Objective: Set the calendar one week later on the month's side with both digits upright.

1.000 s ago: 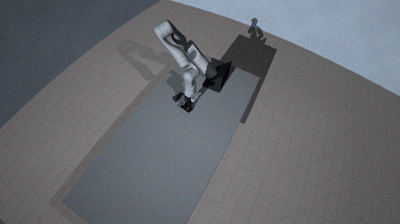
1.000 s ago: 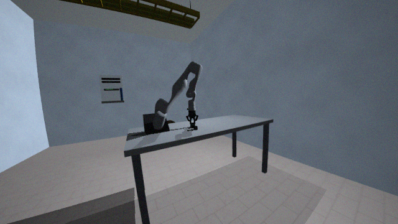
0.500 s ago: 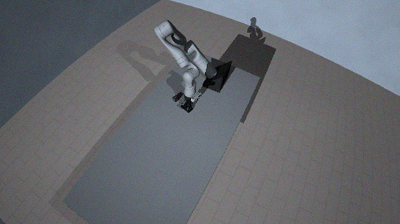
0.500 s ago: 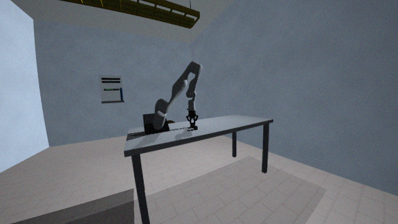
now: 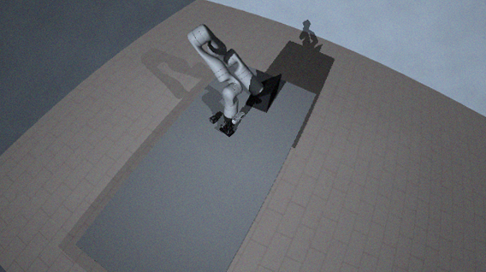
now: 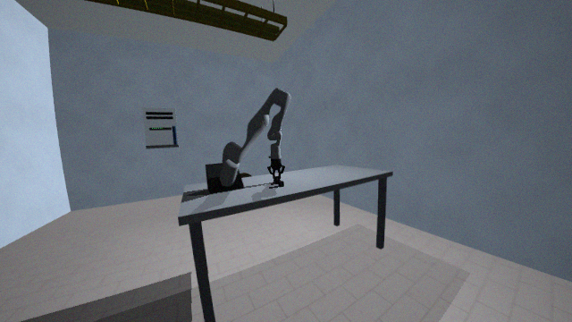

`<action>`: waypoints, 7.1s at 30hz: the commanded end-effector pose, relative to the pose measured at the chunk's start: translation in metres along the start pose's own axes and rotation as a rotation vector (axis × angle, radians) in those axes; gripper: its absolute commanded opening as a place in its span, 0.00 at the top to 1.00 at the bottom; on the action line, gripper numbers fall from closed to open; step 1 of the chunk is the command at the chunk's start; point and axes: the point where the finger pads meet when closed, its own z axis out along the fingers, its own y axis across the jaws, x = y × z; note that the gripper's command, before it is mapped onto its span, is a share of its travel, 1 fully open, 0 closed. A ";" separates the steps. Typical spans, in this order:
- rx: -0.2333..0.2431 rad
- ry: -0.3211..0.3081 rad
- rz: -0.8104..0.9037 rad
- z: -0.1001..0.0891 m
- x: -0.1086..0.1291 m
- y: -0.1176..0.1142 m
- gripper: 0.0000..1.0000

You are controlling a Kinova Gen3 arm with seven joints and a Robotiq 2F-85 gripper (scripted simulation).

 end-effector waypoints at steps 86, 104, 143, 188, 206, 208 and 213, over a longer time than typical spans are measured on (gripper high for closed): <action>-0.001 0.001 0.000 -0.025 0.000 0.000 0.52; -0.001 0.001 0.000 -0.090 0.000 0.000 0.52; 0.000 0.001 -0.022 -0.090 -0.001 0.000 0.00; 0.038 0.007 -0.746 -0.082 -0.029 -0.008 0.00; 0.048 0.026 -1.319 -0.078 -0.052 -0.011 0.00; 0.048 0.029 -1.396 -0.077 -0.055 -0.011 0.00; 0.047 0.034 -1.551 -0.077 -0.061 -0.011 0.00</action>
